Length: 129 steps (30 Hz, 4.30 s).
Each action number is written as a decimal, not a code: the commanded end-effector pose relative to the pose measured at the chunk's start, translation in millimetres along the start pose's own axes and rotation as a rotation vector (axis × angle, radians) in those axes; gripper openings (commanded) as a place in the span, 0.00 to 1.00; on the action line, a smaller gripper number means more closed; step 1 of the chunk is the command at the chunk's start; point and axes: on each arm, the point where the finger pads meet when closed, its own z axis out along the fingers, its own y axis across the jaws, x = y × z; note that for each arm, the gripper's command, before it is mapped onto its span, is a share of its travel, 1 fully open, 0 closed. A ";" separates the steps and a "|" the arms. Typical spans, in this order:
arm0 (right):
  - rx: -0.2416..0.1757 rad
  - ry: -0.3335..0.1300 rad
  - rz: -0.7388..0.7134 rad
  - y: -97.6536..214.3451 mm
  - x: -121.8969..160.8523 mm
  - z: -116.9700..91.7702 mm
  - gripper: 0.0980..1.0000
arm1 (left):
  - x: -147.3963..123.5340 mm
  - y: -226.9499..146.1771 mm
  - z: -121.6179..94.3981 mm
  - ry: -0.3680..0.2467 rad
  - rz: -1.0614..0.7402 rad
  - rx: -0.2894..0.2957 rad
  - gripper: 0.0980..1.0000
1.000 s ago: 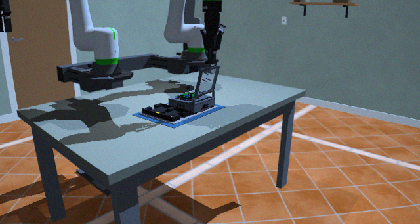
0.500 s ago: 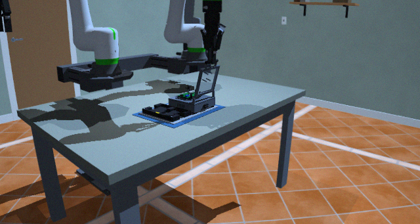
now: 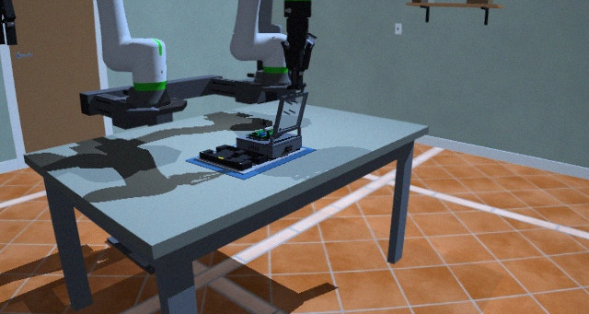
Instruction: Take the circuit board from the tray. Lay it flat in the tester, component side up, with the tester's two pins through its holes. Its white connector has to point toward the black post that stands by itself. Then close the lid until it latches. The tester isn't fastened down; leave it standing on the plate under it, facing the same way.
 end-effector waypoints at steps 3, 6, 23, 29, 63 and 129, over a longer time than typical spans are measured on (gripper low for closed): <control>0.000 0.002 0.000 0.3 0.4 -1.2 1.00 | -0.5 0.3 -1.4 -0.002 0.000 -0.002 0.10; 0.000 0.002 0.000 0.3 0.4 -1.2 1.00 | -0.5 0.3 -1.4 -0.002 0.000 -0.002 0.10; 0.000 0.002 0.000 0.3 0.4 -1.2 1.00 | -0.6 -1.0 -1.7 -0.002 0.000 -0.002 0.10; 0.000 0.002 0.000 0.3 0.4 -1.2 1.00 | -0.6 -1.8 -1.9 -0.002 0.000 -0.002 0.10; 0.000 0.002 0.000 0.3 0.4 -1.2 1.00 | -0.6 -16.0 -4.9 -0.002 0.000 -0.002 0.10; 0.000 0.002 0.000 0.3 0.4 -1.2 1.00 | -0.6 -88.1 -2.9 -0.002 0.000 -0.001 0.10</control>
